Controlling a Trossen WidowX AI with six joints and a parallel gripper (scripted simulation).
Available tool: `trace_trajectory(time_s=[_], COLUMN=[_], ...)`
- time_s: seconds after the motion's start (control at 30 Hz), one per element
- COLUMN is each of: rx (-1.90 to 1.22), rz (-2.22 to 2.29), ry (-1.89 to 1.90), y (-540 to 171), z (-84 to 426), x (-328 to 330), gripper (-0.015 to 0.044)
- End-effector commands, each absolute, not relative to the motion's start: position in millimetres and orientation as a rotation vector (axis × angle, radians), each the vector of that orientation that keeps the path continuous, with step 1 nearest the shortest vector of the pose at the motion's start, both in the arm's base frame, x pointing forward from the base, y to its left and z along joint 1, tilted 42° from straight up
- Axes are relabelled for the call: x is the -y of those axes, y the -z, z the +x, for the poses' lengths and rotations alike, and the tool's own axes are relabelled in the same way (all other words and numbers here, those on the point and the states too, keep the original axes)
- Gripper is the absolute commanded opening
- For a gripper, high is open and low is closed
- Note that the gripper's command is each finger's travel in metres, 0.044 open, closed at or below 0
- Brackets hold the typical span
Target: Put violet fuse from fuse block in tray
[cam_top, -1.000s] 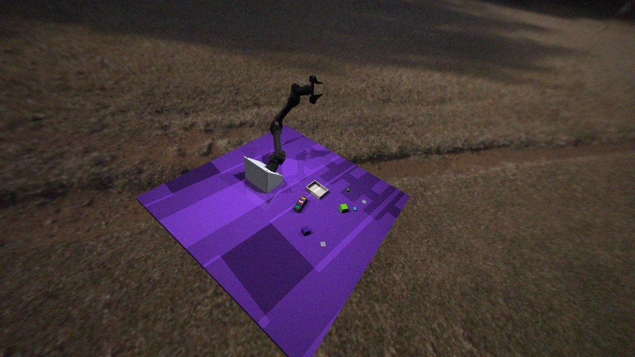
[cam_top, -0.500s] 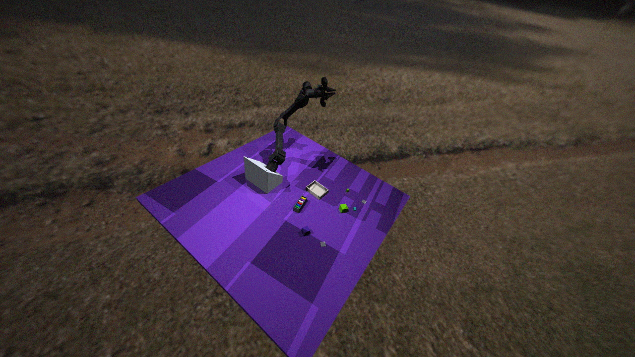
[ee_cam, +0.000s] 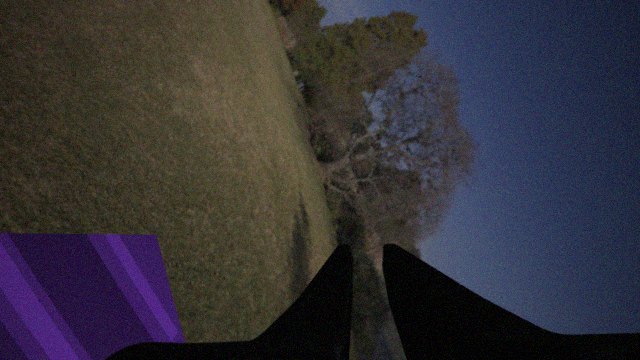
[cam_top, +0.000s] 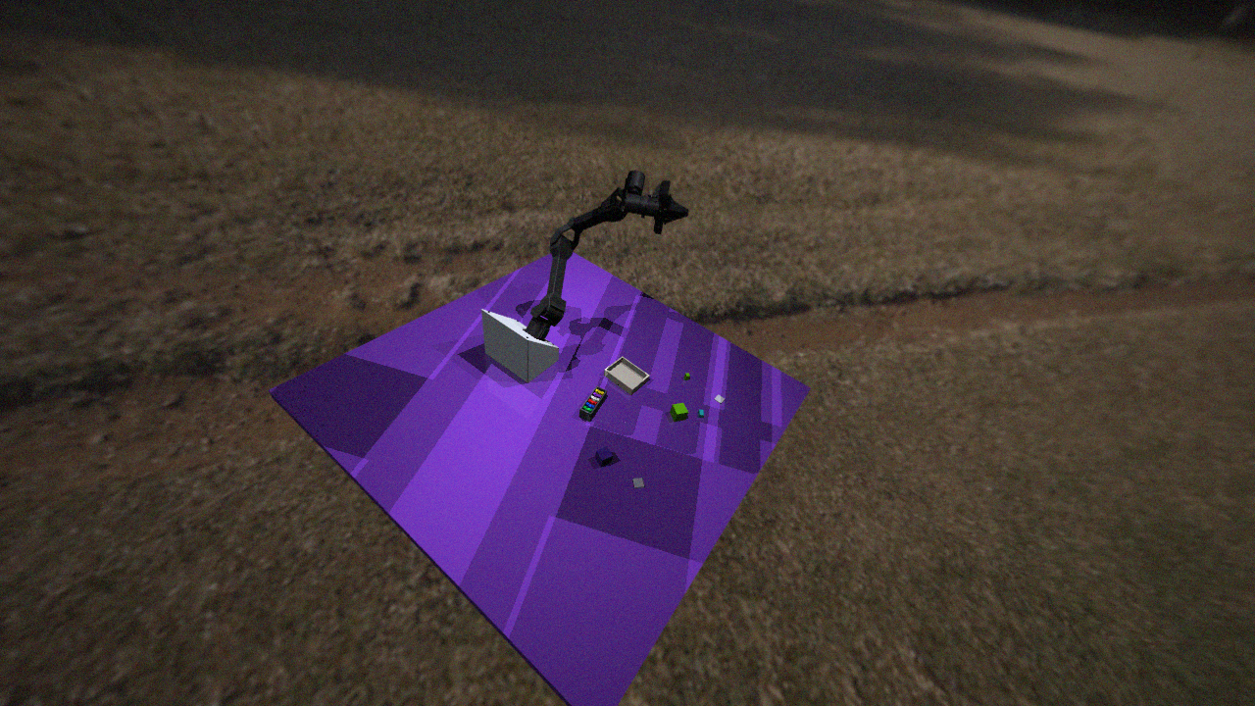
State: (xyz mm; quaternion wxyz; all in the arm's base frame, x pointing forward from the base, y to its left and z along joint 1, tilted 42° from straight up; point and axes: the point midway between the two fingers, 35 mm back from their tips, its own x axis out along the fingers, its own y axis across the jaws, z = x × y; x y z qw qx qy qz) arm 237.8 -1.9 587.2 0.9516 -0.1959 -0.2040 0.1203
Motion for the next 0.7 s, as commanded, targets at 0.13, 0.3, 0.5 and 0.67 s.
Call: trace_trajectory(time_s=[0.13,0.3,0.5,0.67], rx=[0.115,-0.06,-0.281,-0.475], rz=[-0.268,-0.196,-0.107,-0.027], ry=[-0.28,-0.313,-0.361,-0.41], y=[-495,-434,-351,-278], z=[325,362,393,405], x=[36,47,54,53], gripper=[0.006,0.006,0.006,0.006])
